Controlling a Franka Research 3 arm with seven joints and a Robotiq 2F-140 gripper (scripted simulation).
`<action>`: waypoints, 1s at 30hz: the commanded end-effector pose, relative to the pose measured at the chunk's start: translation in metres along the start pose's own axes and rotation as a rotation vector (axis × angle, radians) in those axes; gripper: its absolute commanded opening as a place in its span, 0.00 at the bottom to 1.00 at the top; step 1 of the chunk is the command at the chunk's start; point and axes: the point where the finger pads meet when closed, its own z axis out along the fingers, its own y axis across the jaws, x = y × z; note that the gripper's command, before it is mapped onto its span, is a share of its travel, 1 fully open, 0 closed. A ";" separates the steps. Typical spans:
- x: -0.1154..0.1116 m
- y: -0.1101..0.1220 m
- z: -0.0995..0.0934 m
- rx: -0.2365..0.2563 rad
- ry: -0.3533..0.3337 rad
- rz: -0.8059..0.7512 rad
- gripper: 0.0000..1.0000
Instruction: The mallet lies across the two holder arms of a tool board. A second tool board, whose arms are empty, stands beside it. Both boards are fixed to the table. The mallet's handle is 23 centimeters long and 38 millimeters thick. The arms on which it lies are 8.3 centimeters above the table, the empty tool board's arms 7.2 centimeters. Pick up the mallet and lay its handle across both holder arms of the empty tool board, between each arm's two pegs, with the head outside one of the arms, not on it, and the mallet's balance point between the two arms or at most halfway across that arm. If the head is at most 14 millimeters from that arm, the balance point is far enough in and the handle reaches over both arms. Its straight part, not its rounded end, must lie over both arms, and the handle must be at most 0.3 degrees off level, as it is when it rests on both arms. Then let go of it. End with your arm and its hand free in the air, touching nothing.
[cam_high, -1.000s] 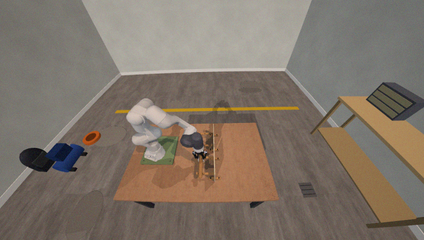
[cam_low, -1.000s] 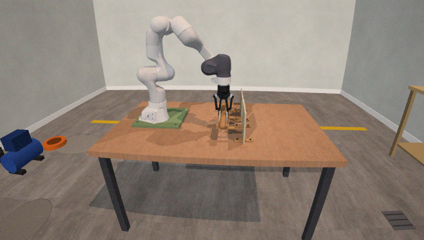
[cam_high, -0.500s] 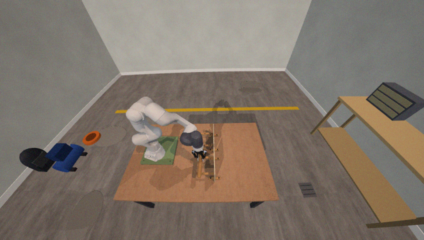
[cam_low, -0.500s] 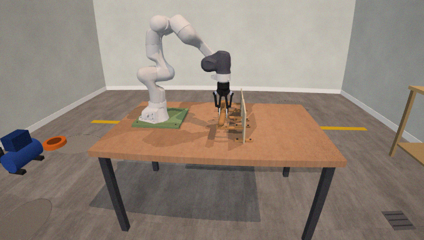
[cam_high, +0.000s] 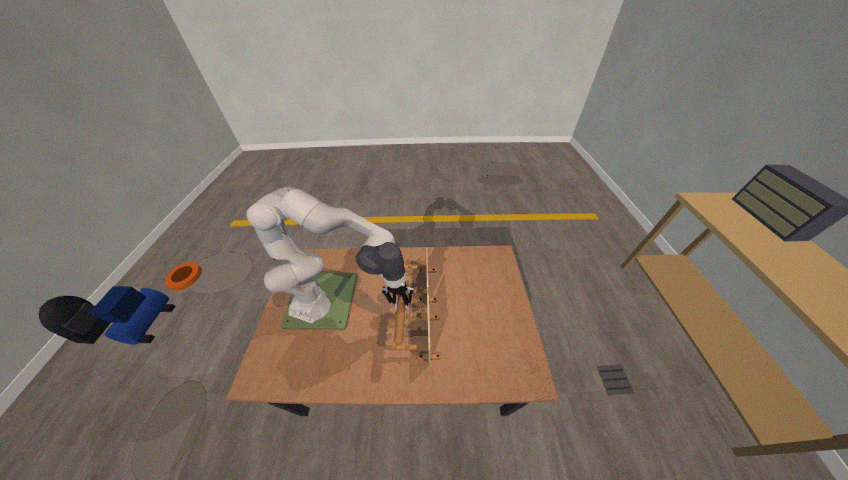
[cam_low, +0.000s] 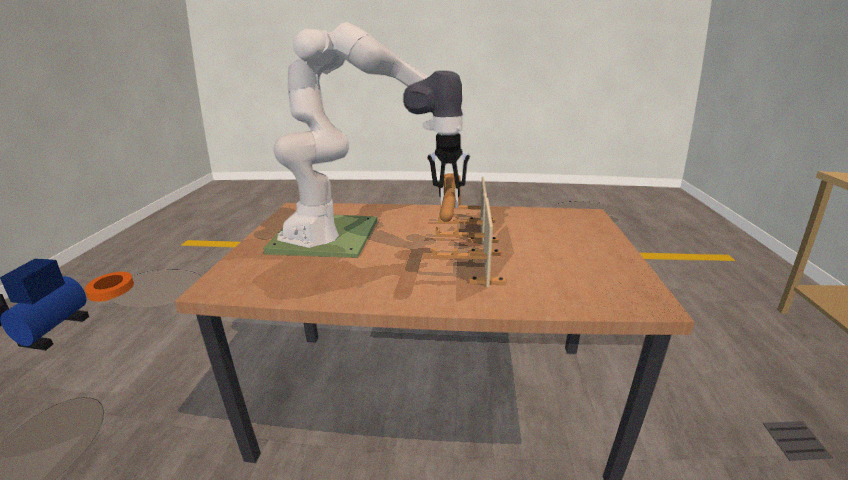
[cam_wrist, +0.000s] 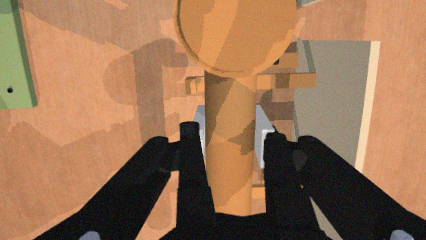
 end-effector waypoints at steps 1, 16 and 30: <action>0.034 0.008 -0.024 -0.023 0.016 -0.021 0.00; 0.181 0.014 -0.057 -0.071 0.024 -0.028 0.00; 0.292 -0.018 0.016 0.024 0.003 -0.030 0.00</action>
